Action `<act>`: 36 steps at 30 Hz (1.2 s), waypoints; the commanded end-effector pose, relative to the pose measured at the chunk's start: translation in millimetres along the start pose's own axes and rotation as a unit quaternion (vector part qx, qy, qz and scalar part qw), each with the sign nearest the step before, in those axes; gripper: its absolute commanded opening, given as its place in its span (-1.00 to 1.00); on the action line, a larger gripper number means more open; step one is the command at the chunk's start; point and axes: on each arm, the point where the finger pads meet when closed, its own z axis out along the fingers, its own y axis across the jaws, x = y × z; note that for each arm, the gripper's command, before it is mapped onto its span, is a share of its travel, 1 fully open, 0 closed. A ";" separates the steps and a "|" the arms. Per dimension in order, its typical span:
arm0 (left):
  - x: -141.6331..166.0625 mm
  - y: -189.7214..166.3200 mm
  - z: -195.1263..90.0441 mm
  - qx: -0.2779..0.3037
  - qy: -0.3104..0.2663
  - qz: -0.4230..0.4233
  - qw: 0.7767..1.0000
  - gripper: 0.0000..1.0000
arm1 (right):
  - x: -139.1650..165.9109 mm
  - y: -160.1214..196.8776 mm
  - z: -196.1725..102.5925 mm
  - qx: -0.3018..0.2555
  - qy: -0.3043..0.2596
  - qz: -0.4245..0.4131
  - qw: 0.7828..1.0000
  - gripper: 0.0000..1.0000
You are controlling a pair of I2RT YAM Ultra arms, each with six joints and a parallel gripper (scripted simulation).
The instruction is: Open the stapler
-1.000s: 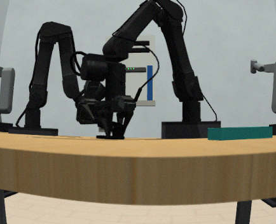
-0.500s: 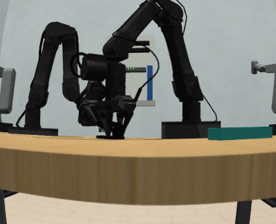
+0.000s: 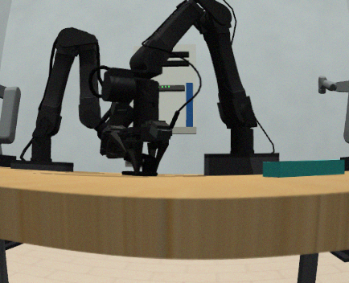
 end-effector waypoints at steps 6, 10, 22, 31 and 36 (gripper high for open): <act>-3.3 -3.0 -1.2 0.009 -0.006 -0.007 1.000 -0.35 | 8.1 -5.5 1.4 0.009 0.008 -0.014 1.000 -0.45; -3.3 -3.0 -1.2 0.009 -0.006 -0.007 1.000 -0.35 | 8.6 -5.9 1.4 0.009 0.009 -0.016 1.000 -0.51; -3.3 -3.0 -1.2 0.009 -0.006 -0.007 1.000 -0.35 | -6.9 1.2 1.7 0.005 0.044 0.000 0.999 -0.56; -3.3 -3.0 -1.2 0.009 -0.006 -0.007 1.000 -0.35 | -12.7 1.0 1.0 0.006 0.070 0.001 0.998 -0.56; -3.3 -3.0 -1.2 0.009 -0.006 -0.007 1.000 -0.35 | -12.7 1.0 1.0 0.006 0.070 0.001 0.998 -0.56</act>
